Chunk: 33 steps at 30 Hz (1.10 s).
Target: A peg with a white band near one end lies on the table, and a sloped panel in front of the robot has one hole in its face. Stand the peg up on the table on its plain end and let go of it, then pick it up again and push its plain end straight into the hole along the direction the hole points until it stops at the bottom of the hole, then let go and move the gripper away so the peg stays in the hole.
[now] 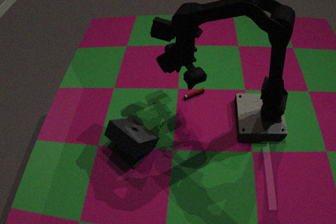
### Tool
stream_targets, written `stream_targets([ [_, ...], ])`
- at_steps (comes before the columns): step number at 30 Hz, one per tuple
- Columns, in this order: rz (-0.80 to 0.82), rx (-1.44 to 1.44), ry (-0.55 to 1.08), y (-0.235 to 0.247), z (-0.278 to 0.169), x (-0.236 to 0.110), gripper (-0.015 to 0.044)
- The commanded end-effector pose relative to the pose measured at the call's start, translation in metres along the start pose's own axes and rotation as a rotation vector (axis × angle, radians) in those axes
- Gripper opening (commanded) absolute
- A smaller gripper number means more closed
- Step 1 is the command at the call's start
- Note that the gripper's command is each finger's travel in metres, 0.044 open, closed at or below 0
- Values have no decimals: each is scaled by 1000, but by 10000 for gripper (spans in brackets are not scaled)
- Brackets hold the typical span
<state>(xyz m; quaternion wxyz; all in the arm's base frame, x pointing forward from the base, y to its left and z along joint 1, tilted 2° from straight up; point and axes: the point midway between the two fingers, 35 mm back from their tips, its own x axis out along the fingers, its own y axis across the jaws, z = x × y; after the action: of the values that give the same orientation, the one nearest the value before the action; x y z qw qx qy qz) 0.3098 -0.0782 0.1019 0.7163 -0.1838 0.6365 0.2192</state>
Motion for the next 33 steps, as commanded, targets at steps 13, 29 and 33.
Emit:
stream_targets([
  [13, -7, 10, 79, 7, -8, 25, 440],
  [29, -7, 10, 79, 6, -9, 50, 440],
  [33, -7, 10, 79, 6, -10, 57, 440],
])
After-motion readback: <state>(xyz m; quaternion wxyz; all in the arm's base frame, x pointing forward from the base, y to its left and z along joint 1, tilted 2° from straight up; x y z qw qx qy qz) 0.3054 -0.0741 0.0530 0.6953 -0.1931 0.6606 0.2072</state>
